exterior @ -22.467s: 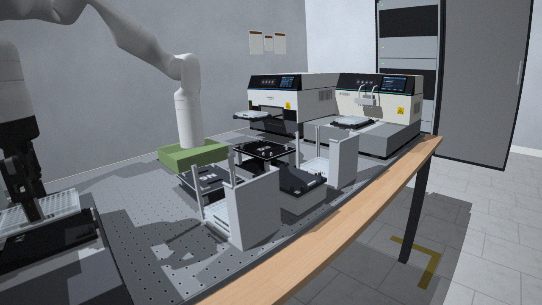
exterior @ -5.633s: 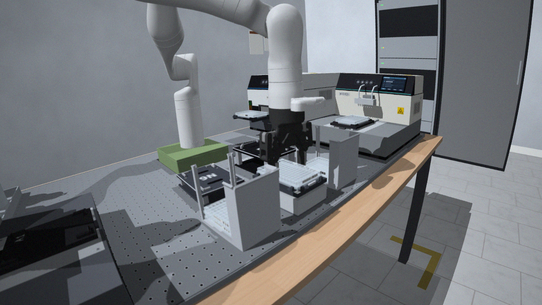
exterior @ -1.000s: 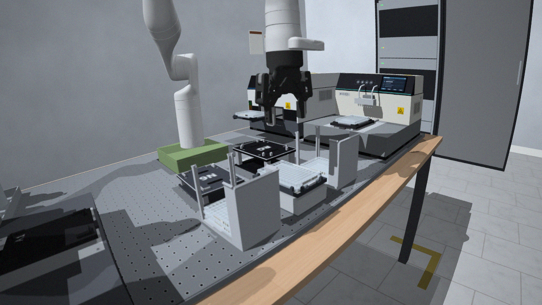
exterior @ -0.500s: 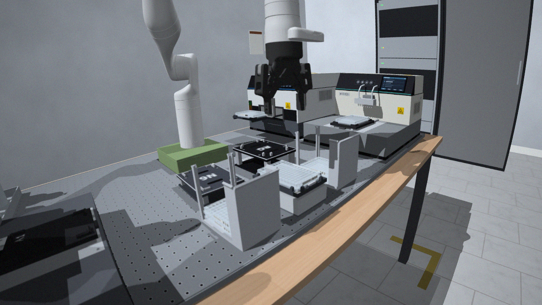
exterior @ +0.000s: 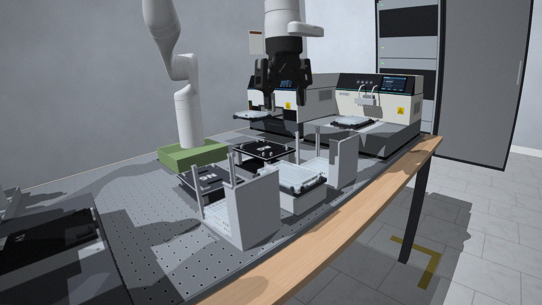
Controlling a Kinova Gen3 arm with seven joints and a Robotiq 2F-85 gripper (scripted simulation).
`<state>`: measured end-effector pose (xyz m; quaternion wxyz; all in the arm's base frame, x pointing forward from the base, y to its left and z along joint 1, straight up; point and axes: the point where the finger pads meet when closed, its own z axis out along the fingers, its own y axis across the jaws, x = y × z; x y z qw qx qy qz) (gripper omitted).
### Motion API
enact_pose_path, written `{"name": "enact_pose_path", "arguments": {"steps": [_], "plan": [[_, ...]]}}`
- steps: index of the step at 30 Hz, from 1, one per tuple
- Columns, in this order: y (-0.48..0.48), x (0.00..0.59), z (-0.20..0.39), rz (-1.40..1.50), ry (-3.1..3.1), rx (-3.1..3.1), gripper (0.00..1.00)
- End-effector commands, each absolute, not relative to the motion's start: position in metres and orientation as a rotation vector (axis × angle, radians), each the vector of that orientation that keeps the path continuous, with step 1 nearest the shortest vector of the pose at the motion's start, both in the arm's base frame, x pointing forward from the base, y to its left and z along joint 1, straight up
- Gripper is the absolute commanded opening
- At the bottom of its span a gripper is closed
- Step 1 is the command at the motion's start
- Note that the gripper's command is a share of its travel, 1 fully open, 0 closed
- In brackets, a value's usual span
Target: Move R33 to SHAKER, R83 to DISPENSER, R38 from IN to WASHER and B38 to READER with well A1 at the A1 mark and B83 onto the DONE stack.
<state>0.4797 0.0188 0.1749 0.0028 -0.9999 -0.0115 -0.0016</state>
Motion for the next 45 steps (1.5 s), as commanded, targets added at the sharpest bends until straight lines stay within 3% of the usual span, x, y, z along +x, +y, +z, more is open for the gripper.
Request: {"name": "enact_pose_path", "arguments": {"steps": [1, 36, 45], "plan": [[0.018, 0.480, 0.177, -0.009, -0.038, -3.136, 1.00], [0.018, 0.480, 0.177, -0.009, -0.038, -3.136, 1.00], [0.044, 0.471, 0.177, -0.005, 0.245, -3.123, 1.00]]}}
